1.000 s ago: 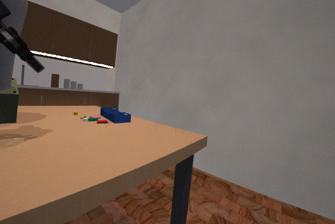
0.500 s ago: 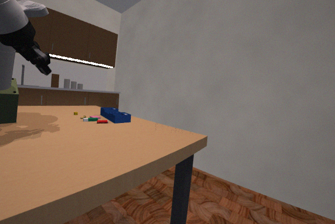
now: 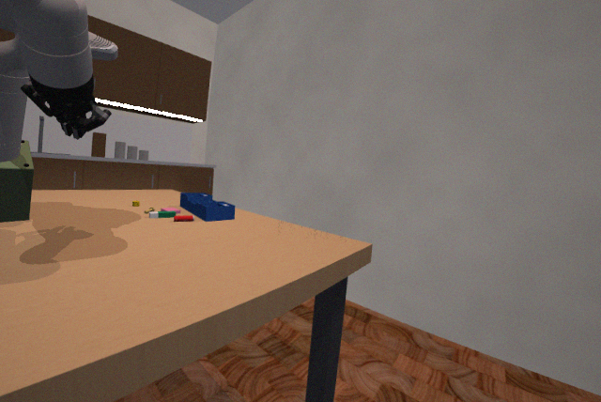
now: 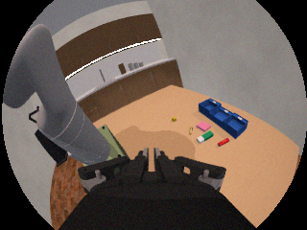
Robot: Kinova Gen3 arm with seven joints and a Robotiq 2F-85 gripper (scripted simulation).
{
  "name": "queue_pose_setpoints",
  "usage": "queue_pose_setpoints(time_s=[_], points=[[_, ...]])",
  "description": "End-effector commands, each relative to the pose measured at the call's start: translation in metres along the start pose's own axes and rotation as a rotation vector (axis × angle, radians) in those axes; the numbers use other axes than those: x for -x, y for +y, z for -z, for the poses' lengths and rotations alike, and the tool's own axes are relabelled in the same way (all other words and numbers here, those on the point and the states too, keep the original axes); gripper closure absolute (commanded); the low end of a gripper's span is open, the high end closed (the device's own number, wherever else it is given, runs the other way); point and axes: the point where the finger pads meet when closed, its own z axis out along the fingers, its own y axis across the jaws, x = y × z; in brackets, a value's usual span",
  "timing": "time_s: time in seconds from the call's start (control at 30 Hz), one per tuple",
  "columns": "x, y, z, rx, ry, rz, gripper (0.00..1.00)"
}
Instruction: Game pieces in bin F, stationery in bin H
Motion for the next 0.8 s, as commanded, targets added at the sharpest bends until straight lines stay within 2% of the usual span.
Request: queue_pose_setpoints(time_s=[0.0, 0.13, 0.2, 0.23, 0.57, 0.7, 0.77], points=[[-0.001, 0.002, -0.012, -0.116, -0.043, 0.097, 0.91], [-0.002, -0.002, -0.016, -0.223, -0.087, 0.189, 0.91], [-0.002, -0.002, -0.016, -0.223, -0.087, 0.189, 0.91], [0.001, 0.000, -0.020, -0.282, -0.120, 0.247, 0.91], [0.005, 0.011, -0.028, -0.495, -0.273, 0.496, 0.91], [0.005, 0.026, -0.034, -0.567, -0.341, 0.605, 0.91], [0.005, 0.026, -0.034, -0.567, -0.341, 0.605, 0.91]])
